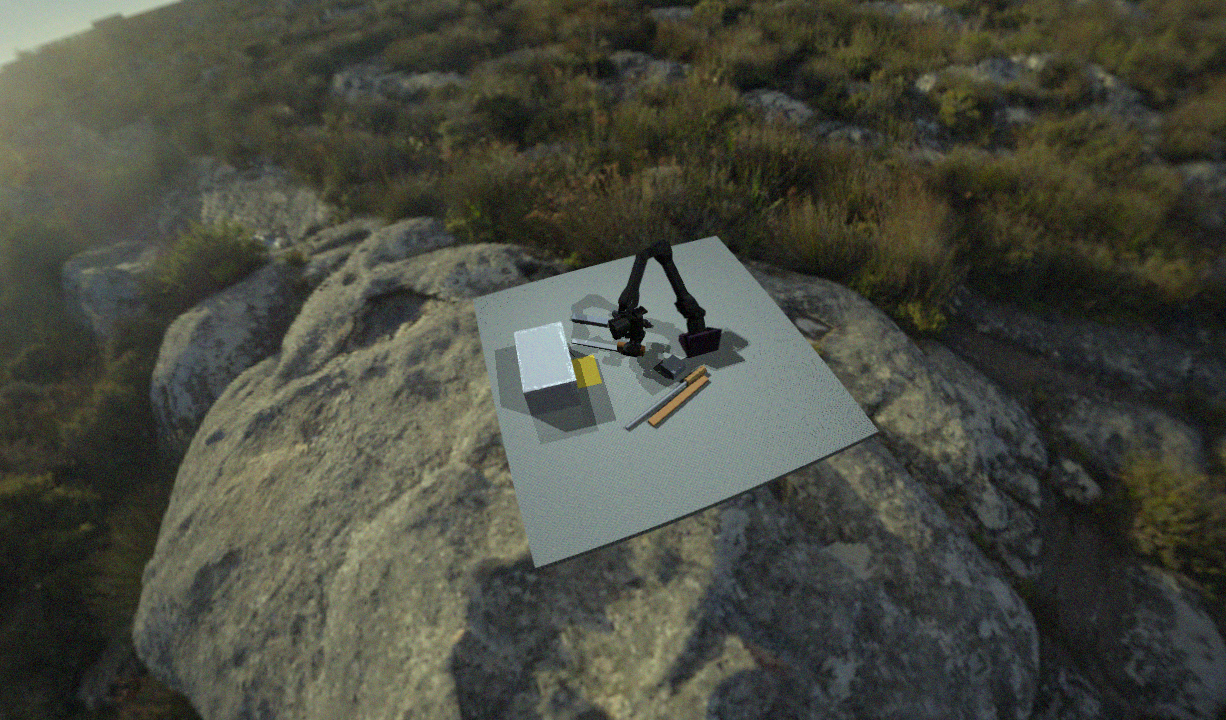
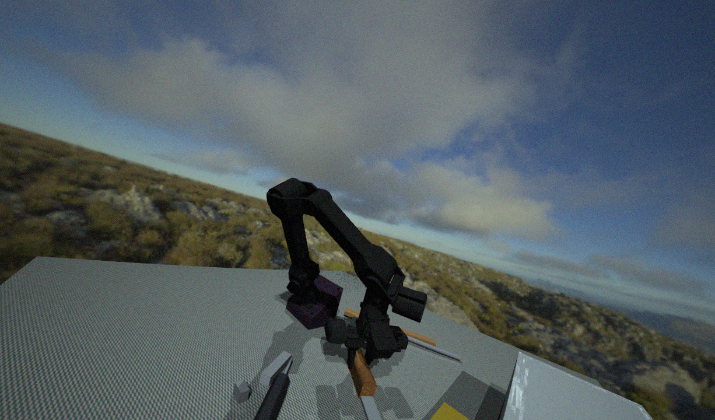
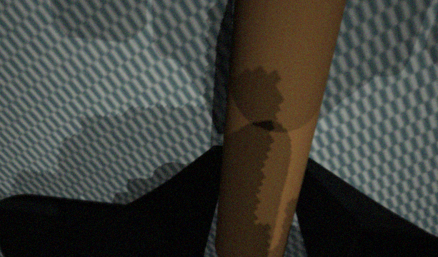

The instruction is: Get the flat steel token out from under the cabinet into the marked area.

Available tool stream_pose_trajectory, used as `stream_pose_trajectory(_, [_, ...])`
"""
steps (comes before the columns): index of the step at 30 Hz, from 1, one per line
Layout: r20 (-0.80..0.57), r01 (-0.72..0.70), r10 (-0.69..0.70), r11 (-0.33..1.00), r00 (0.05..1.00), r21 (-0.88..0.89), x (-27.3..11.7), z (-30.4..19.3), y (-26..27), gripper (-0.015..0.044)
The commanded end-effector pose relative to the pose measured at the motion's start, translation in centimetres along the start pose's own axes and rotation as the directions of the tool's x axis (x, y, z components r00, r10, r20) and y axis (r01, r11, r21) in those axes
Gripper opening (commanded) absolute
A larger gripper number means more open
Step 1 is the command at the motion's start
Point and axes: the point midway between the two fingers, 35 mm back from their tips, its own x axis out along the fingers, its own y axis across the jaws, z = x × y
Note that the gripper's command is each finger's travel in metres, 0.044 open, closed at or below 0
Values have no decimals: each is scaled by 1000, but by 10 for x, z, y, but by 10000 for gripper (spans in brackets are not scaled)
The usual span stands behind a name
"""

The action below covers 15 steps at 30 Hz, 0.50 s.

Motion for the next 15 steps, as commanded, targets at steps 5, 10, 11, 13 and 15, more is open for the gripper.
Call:
stream_pose_trajectory(5, [4, 0, 0, 1000, 1000, 1, -1, 4, -10, 0])
stream_pose_trajectory(10, [4, 0, 0, 1000, 1000, 1, -1, 6, -16, 0])
stream_pose_trajectory(11, [4, 0, 0, 1000, 1000, 1, -1, 7, -17, 0])
stream_pose_trajectory(13, [4, 1, -1, 1000, 1000, 1, -1, 8, -19, 0])
stream_pose_trajectory(15, [4, 1, -1, 1000, 1000, 1, -1, 9, -21, 0])
